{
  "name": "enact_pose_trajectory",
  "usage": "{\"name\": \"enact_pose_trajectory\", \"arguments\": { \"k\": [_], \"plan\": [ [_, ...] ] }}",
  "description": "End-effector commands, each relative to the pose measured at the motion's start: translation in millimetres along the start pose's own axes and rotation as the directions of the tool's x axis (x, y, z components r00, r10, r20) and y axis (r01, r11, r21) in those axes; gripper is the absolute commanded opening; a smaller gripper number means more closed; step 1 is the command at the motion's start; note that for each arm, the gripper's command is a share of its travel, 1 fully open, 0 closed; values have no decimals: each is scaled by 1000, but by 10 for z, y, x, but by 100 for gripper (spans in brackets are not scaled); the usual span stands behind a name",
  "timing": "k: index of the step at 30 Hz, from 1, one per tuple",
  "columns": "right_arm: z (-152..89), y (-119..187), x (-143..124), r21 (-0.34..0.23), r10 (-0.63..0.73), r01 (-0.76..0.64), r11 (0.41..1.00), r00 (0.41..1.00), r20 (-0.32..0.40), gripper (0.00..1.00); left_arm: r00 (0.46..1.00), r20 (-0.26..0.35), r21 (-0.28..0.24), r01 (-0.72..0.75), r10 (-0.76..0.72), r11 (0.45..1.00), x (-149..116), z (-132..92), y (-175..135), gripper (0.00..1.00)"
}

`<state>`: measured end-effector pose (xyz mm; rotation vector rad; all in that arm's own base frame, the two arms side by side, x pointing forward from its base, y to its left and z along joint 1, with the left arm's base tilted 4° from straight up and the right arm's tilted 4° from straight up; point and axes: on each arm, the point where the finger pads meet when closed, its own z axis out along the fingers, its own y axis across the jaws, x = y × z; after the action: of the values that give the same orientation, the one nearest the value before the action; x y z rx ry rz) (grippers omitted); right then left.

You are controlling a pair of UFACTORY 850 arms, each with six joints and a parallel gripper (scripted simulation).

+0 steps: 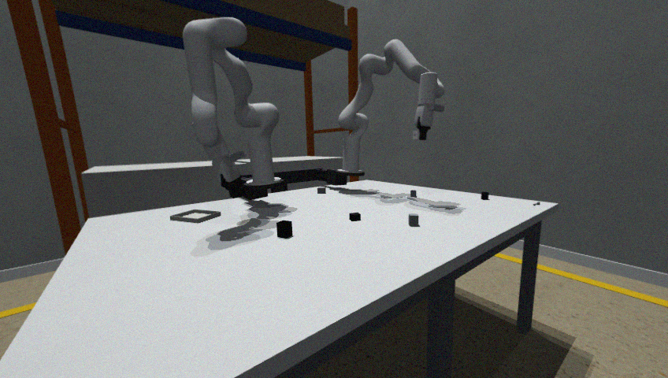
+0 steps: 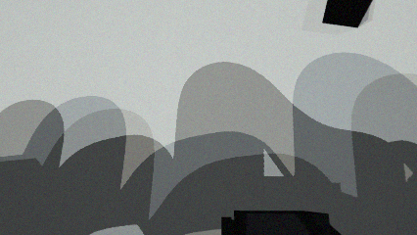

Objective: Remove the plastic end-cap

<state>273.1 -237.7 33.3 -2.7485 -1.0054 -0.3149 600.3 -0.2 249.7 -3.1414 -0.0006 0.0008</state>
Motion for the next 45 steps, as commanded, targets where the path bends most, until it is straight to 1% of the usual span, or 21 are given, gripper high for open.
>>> {"name": "enact_pose_trajectory", "arguments": {
  "k": [1,4,6,9,10,12,15,16,18,21,23,26,27,29,32,33,35,38,40,43,45],
  "plan": [
    [-17,18,-251,10,-55,55,998,998,11,0,1000,-2,0,0,0,1000,7,-11,0,0],
    [-26,10,-518,16,-110,110,994,994,22,0,1000,-2,0,0,0,1000,7,-11,0,0],
    [-26,10,-518,16,-110,110,994,994,22,0,1000,-2,0,0,0,1000,7,-11,0,0],
    [-37,-16,-745,25,-166,166,986,986,30,0,1000,-2,0,0,0,1000,7,-11,0,0],
    [-36,-8,-683,23,-157,157,987,987,28,0,1000,-2,0,0,0,1000,7,-11,0,0],
    [-37,-16,-744,25,-166,166,986,986,30,0,1000,-2,0,0,0,1000,7,-11,0,0],
    [-42,-51,-1010,33,-221,220,975,975,38,0,1000,-2,0,0,0,1000,7,-11,0,0],
    [-42,-42,-963,32,-216,215,976,976,37,0,1000,-2,0,0,0,1000,7,-11,0,0],
    [-43,-53,-1026,34,-226,225,974,973,38,0,1000,-2,0,0,0,1000,7,-11,0,0],
    [-45,-102,-1290,42,-281,279,959,959,44,0,1000,-2,0,0,0,1000,7,-11,0,0],
    [-45,-102,-1290,42,-281,279,959,959,44,0,1000,-2,0,0,0,1000,7,-11,0,0],
    [-50,-162,-1511,51,-337,334,941,940,47,0,1000,-2,0,0,0,1000,7,-11,0,0],
    [-51,-144,-1452,50,-328,325,944,944,46,0,1000,-2,0,0,0,1000,7,-11,0,0],
    [-50,-161,-1510,51,-336,334,941,941,47,0,1000,-2,0,0,0,1000,7,-11,0,0],
    [-47,-237,-1768,60,-390,387,920,920,50,0,1000,-2,0,0,0,1000,7,-11,0,0],
    [-49,-220,-1723,59,-385,382,922,922,50,0,1000,-2,0,0,0,1000,7,-11,0,0],
    [-47,-241,-1784,60,-395,392,918,917,50,0,1000,-2,0,0,0,1000,7,-11,0,0],
    [-40,-331,-2036,68,-448,444,893,893,52,0,1000,-2,0,0,0,1000,7,-11,0,0],
    [-40,-331,-2036,68,-448,444,893,893,52,0,1000,-2,0,0,0,1000,7,-11,0,0],
    [-37,-424,-2246,76,-501,496,865,864,51,0,1000,-2,0,0,0,1000,7,-11,0,0],
    [-38,-408,-2212,75,-493,489,869,869,51,0,1000,-2,0,0,0,1000,7,-11,0,0]
  ]
}}
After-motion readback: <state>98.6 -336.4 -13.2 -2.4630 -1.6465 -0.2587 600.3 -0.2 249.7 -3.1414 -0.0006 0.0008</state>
